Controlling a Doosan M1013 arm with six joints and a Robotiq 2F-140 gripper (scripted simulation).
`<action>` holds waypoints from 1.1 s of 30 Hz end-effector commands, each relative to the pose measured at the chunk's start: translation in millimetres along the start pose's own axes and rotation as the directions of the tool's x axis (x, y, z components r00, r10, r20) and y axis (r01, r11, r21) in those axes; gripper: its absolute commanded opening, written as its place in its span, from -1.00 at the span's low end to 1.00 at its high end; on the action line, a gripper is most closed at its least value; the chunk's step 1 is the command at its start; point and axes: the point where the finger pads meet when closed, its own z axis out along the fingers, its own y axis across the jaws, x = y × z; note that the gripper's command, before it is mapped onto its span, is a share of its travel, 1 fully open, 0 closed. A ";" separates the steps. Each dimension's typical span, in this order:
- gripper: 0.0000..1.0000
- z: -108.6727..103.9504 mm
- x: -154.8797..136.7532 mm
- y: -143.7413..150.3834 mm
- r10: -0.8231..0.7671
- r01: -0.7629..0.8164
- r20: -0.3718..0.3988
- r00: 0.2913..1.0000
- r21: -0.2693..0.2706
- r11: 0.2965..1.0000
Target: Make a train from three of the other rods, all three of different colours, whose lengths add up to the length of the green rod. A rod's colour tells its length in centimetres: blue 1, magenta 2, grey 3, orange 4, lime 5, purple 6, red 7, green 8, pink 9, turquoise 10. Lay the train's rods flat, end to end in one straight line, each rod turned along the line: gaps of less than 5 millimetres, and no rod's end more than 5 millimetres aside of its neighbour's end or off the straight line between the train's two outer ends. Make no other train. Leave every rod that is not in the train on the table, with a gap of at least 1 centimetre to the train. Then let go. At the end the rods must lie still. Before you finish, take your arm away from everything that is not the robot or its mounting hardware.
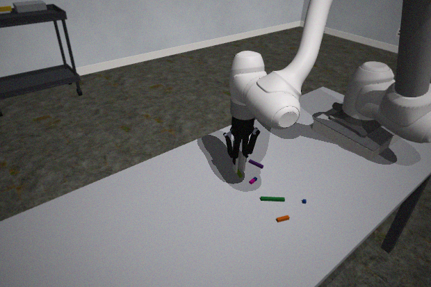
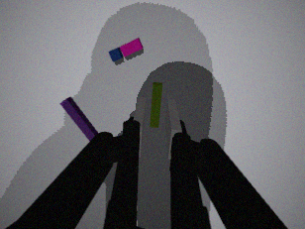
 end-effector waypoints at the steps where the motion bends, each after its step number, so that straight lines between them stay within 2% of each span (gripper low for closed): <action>1: -0.71 0.4 0.0 0.0 0.000 0.000 0.000 1.000 0.000 1.000; 21: -0.71 15.2 0.0 0.0 0.000 0.000 0.000 1.000 0.000 1.000; 33: -0.71 16.7 0.0 0.0 0.000 0.000 0.000 1.000 0.000 1.000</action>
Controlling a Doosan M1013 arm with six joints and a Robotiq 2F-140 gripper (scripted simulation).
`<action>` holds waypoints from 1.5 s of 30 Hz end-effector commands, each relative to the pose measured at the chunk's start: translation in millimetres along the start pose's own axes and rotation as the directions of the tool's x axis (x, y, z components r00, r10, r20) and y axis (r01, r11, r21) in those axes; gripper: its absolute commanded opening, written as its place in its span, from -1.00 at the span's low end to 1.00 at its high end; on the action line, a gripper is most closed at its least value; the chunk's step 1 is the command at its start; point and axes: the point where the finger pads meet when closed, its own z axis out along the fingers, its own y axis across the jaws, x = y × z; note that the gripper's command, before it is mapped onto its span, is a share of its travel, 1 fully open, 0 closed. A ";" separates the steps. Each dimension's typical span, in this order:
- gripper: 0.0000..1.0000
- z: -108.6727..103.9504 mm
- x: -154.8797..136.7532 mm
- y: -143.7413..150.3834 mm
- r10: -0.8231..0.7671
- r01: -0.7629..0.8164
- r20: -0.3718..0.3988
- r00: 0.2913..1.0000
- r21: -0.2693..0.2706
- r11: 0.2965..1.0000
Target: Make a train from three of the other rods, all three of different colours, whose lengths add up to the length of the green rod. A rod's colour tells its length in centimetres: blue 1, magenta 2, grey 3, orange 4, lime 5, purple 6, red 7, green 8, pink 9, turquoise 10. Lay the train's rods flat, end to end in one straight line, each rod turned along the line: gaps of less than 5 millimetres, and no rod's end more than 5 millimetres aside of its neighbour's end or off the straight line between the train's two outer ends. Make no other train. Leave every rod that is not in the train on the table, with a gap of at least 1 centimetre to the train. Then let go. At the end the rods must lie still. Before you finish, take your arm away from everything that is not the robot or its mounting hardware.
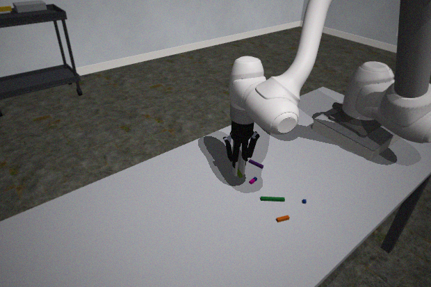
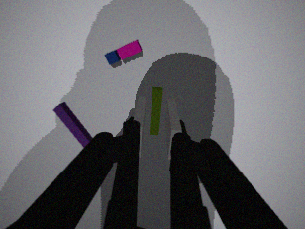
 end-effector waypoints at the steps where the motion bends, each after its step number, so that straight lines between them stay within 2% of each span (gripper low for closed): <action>1: -0.71 -0.1 0.0 0.0 0.000 0.000 0.000 1.000 0.000 1.000; 29: -0.71 -0.1 0.0 0.0 0.000 0.000 0.000 1.000 0.000 1.000; 30: -0.94 -0.1 0.0 0.0 0.000 0.000 0.000 1.000 0.000 1.000; 45: -0.94 -0.1 0.0 0.0 0.000 0.000 0.000 1.000 0.000 1.000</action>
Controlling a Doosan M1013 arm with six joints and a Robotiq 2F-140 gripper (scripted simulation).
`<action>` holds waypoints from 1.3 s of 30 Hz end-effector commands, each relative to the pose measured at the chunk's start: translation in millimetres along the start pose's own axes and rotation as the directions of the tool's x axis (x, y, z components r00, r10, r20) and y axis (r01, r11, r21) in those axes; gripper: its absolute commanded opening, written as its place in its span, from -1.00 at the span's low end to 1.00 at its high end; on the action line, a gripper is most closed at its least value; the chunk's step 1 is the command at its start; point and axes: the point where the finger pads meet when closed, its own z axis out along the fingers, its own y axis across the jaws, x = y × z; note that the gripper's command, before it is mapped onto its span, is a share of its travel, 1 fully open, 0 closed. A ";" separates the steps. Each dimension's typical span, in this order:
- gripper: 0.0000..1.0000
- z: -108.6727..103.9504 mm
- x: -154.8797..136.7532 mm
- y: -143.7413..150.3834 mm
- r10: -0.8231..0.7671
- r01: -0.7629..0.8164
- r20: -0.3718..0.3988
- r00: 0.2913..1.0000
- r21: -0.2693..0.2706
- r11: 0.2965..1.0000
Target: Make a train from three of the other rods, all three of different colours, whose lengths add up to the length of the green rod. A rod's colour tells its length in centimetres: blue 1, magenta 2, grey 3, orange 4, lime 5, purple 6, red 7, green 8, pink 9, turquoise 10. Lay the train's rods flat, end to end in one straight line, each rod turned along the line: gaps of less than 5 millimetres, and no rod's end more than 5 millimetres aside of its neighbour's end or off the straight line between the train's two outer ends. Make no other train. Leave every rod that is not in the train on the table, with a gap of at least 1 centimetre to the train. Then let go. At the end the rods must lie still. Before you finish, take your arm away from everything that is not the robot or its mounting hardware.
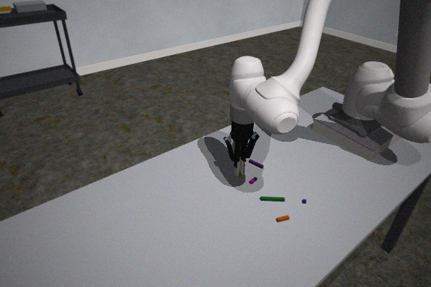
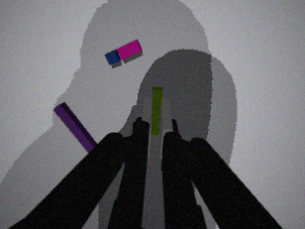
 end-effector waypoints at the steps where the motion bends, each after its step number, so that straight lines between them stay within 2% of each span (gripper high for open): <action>1: -0.94 0.0 0.0 0.0 0.000 0.000 0.000 1.000 0.000 1.000; 24: -0.94 -3.3 0.0 0.0 0.000 0.000 0.000 1.000 0.000 1.000; 28: -0.94 -19.4 0.0 0.0 0.000 0.000 0.000 1.000 0.000 1.000; 37: -0.94 -83.3 0.0 0.0 0.000 0.000 0.000 1.000 0.000 1.000; 39: -0.94 -83.3 0.0 0.0 0.000 0.000 0.000 1.000 0.000 1.000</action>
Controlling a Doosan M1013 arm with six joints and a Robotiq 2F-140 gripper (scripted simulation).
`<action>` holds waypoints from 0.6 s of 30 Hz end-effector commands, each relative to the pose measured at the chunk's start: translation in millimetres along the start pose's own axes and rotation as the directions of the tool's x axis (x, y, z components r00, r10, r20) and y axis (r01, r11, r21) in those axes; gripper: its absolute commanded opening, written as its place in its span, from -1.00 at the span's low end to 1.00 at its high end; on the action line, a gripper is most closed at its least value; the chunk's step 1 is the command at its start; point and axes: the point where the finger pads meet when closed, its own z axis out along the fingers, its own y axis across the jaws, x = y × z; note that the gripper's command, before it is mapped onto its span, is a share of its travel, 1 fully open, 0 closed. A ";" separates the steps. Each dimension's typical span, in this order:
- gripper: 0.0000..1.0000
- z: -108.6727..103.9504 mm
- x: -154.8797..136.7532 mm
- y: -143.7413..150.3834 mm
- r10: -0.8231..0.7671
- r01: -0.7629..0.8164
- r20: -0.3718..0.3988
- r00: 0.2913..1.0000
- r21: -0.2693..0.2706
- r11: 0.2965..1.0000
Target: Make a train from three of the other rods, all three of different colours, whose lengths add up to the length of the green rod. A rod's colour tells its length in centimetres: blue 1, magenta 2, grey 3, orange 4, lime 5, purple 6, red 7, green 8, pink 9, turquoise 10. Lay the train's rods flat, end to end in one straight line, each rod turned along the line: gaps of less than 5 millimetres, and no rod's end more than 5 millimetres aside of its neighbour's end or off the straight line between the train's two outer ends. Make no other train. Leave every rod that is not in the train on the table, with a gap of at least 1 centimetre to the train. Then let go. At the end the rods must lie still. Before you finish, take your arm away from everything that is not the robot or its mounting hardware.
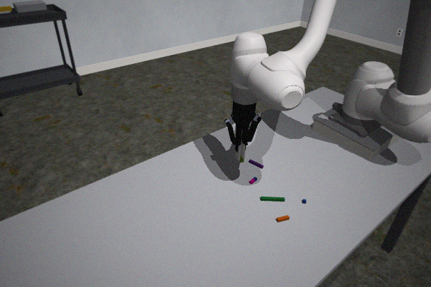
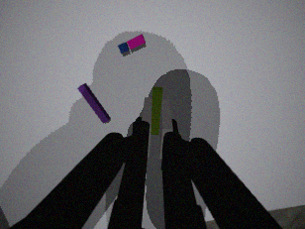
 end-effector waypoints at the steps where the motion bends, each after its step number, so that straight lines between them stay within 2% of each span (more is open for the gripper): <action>1: -0.94 -16.7 0.0 -0.1 0.000 0.000 0.000 1.000 0.001 1.000; 5: -0.94 -27.6 0.0 -0.1 0.000 0.000 0.000 1.000 0.001 1.000; 18: -0.94 -28.2 1.5 0.1 0.022 -0.022 0.000 1.000 0.001 1.000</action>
